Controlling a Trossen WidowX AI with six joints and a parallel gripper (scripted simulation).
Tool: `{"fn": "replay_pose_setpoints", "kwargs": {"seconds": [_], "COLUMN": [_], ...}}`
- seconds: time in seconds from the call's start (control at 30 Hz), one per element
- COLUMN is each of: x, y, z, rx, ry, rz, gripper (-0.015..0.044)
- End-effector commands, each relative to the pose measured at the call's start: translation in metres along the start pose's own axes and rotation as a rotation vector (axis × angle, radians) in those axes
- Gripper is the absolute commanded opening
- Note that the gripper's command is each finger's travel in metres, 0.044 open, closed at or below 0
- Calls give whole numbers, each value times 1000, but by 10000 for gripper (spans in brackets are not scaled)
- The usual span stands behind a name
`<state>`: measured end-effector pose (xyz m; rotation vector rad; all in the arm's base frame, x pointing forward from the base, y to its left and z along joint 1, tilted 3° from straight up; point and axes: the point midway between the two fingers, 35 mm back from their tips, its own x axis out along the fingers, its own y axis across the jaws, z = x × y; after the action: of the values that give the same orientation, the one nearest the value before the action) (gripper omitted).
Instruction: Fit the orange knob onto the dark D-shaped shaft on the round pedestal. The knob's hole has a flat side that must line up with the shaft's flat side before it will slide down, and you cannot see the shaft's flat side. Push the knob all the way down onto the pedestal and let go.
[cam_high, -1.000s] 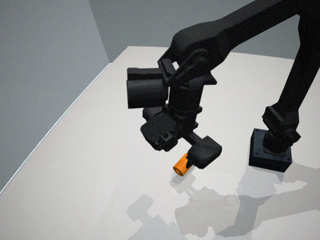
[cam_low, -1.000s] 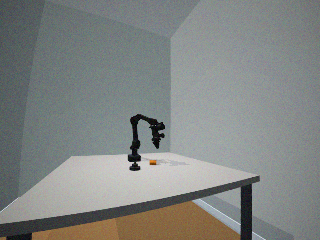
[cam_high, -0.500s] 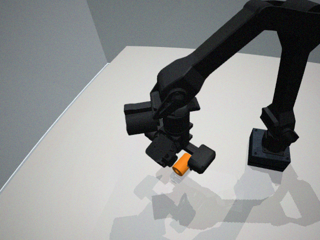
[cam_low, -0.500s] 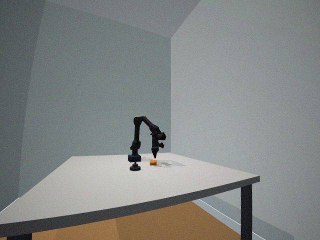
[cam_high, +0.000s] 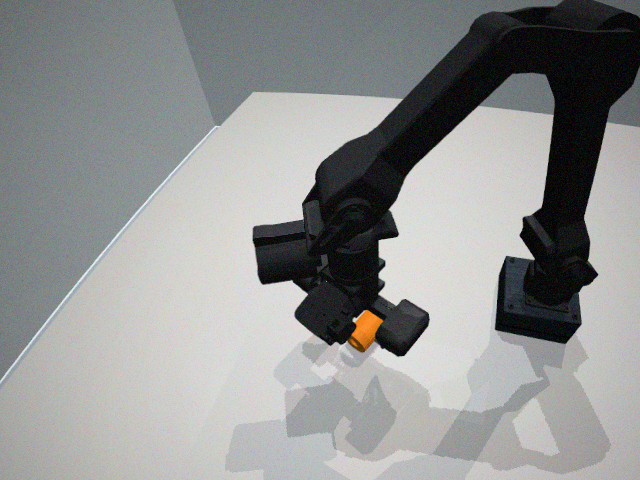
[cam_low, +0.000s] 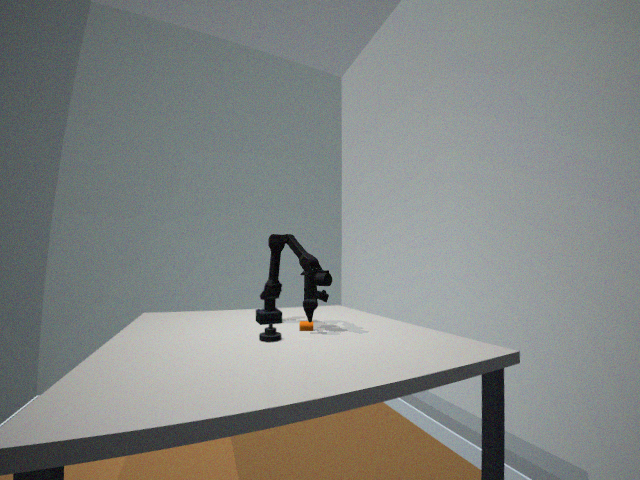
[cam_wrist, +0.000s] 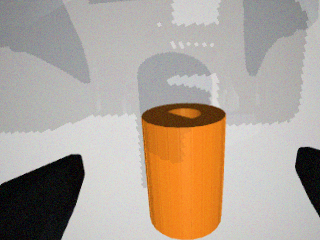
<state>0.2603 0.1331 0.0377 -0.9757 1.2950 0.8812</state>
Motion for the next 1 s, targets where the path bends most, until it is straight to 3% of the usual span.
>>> {"fn": "replay_pose_setpoints", "kwargs": {"seconds": [0.0,0.57,0.8,0.97], "x": [10,35,35,35], "y": [1,1,1,1], "z": [-2,-2,-2,-2], "rx": [-4,-4,-4,-4], "ry": [12,12,12,12], "rz": [5,5,5,5], "gripper": [440,440,256,240]}}
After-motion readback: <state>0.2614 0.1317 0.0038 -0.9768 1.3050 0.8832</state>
